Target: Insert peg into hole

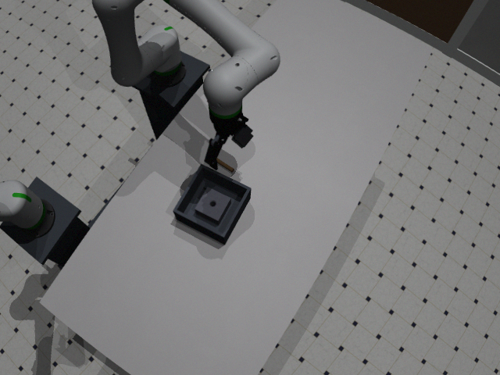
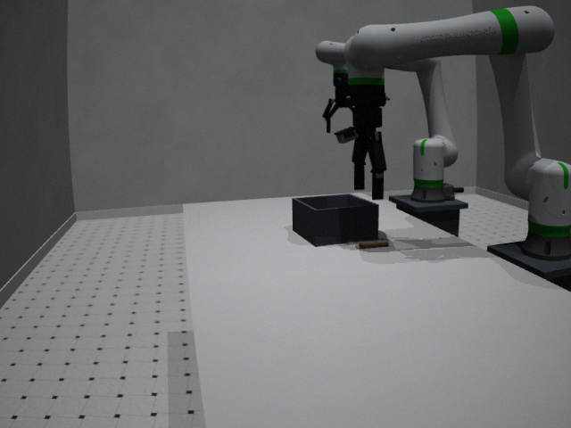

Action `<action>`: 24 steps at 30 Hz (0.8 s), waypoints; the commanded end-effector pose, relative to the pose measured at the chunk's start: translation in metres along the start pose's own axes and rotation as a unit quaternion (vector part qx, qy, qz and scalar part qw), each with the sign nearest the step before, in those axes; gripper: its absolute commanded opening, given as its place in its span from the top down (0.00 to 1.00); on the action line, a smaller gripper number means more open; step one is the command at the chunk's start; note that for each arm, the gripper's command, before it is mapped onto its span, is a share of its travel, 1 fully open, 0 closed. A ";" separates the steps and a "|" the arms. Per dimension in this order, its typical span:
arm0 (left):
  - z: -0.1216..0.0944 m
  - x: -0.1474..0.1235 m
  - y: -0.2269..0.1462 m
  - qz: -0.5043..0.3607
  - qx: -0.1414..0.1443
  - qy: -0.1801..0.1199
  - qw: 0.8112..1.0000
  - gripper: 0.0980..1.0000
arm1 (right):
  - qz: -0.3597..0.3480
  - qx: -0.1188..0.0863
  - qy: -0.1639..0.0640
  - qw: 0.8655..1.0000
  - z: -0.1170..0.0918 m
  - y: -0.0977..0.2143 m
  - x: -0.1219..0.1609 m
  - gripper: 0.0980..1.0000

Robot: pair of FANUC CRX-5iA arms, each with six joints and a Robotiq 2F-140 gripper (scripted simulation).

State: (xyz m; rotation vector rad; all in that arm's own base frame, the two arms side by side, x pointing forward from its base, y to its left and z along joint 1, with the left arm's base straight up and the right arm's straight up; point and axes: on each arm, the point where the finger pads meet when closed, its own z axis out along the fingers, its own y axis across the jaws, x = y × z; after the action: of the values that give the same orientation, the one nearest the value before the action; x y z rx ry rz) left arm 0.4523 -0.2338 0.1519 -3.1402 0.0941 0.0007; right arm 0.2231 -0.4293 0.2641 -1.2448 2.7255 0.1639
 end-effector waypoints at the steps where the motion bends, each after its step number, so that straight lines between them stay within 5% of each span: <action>1: -0.005 0.004 0.001 -0.003 -0.003 0.006 1.000 0.00 | -0.049 0.010 0.011 0.999 -0.009 0.011 0.030 0.00; 24: -0.005 0.004 0.001 -0.003 -0.003 0.006 1.000 0.00 | -0.240 0.008 0.062 0.969 -0.027 0.072 0.137 0.00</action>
State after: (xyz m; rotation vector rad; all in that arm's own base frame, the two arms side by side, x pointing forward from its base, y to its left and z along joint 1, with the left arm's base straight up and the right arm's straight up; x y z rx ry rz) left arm 0.4523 -0.2338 0.1519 -3.1402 0.0941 0.0007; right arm 0.0878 -0.4843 0.2650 -1.8520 2.4551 0.0304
